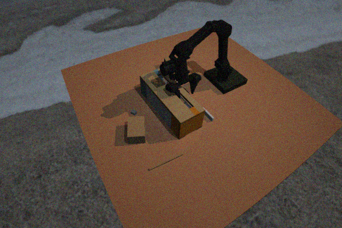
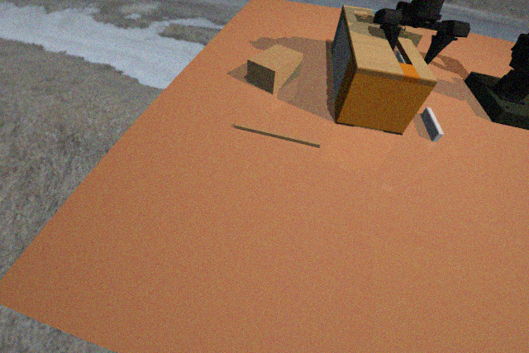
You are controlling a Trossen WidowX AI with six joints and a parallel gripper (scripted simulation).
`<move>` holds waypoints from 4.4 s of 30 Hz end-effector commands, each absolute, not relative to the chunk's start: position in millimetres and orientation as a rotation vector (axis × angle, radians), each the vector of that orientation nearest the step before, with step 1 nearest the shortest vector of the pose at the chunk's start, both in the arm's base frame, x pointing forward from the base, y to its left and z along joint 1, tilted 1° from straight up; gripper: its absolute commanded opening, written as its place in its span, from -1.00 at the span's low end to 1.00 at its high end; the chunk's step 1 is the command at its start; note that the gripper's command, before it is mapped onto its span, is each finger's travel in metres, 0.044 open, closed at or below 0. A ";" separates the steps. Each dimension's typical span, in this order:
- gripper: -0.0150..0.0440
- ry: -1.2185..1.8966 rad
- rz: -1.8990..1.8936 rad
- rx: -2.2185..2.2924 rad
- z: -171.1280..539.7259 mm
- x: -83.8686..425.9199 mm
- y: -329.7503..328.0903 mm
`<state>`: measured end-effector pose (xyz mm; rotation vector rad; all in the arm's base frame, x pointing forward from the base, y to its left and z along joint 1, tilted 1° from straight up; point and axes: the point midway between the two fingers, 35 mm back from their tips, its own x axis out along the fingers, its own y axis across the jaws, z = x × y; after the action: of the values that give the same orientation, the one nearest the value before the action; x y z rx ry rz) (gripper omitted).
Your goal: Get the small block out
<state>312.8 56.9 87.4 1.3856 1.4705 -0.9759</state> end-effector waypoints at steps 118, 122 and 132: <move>0.47 -0.103 1.711 -2.676 163.1 255.1 190.5; 0.47 -0.103 1.711 -2.676 163.1 255.1 190.5; 0.47 -0.103 1.710 -2.676 129.2 258.4 192.4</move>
<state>258.2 193.5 153.8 2.6335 0.1037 -1.6709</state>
